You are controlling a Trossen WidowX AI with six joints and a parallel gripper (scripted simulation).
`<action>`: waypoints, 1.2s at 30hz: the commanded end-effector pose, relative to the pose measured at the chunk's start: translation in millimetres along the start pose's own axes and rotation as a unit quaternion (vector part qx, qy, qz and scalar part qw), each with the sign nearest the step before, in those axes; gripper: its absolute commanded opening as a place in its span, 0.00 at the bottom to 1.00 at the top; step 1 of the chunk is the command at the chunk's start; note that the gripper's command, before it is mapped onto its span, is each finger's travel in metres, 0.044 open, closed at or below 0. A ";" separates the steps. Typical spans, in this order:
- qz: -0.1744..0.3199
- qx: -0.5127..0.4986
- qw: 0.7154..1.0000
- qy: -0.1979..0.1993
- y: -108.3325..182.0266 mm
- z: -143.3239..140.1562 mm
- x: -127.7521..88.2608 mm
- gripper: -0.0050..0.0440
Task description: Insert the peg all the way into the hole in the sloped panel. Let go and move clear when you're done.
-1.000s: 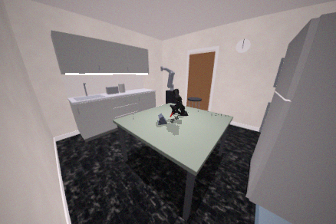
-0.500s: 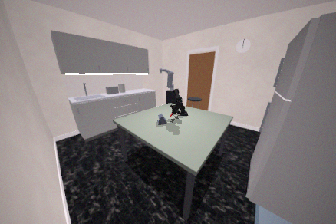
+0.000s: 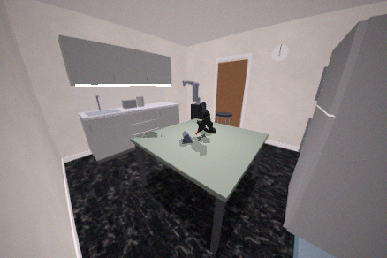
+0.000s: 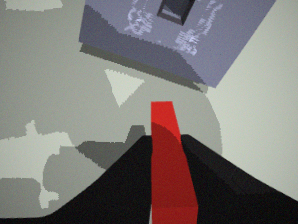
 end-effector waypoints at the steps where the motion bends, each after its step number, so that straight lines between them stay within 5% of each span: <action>1: -0.008 0.027 1.000 -0.005 -4.6 -0.9 -3.5 0.10; 36: -0.037 0.175 0.984 -0.007 -2.8 -0.2 -5.3 0.10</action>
Point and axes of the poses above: the point midway between the two fingers, 35 mm back from their tips, its own x axis out along the fingers, its own z axis across the jaws, y = z × x, the point moved 3 cm from there along -x, back along the fingers, and after that the axes turned 9 degrees about x, right-handed, at the moved point
